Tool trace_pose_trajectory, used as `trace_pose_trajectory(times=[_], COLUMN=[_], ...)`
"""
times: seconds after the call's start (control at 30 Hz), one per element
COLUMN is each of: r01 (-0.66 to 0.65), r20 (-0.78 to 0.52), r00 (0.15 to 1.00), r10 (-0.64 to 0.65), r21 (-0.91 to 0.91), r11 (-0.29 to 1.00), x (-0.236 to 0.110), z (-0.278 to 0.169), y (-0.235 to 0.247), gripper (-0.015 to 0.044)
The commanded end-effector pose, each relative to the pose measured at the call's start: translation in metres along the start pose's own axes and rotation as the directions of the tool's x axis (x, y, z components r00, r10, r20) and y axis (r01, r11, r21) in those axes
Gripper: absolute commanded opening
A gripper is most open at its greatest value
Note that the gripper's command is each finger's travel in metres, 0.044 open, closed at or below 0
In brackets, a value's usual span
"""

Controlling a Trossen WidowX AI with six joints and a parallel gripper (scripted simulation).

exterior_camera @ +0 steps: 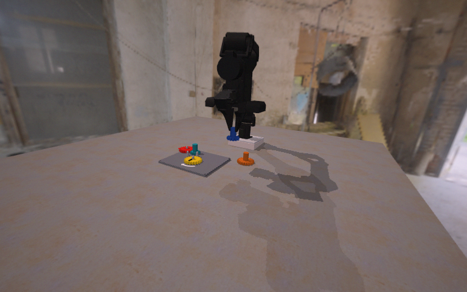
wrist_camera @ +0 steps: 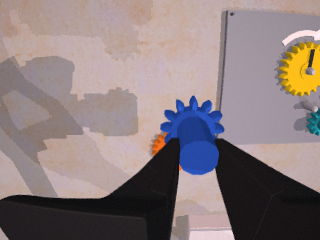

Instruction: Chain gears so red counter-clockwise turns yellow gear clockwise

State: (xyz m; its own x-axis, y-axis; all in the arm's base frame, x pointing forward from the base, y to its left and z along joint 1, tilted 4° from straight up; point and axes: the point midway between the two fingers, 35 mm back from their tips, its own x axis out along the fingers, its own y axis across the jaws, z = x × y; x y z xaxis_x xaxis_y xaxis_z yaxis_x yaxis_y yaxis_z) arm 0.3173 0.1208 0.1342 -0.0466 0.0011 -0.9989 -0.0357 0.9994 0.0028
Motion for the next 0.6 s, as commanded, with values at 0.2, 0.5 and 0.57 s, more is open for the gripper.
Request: trace_pose_trajectory(times=[0.2,0.5,0.57], r01=[-0.007,-0.006,-0.005], r20=[0.012,0.013,0.013], r00=[1.000,1.000,1.000], r10=[0.007,0.006,0.006], r21=[-0.005,-0.005,-0.005], r11=[1.000,1.000,1.000], x=[-0.027,-0.026,-0.023], z=[-0.003,-0.002,0.000], y=[-0.002,-0.011,-0.016], gripper=[0.0000,0.0000,0.0000])
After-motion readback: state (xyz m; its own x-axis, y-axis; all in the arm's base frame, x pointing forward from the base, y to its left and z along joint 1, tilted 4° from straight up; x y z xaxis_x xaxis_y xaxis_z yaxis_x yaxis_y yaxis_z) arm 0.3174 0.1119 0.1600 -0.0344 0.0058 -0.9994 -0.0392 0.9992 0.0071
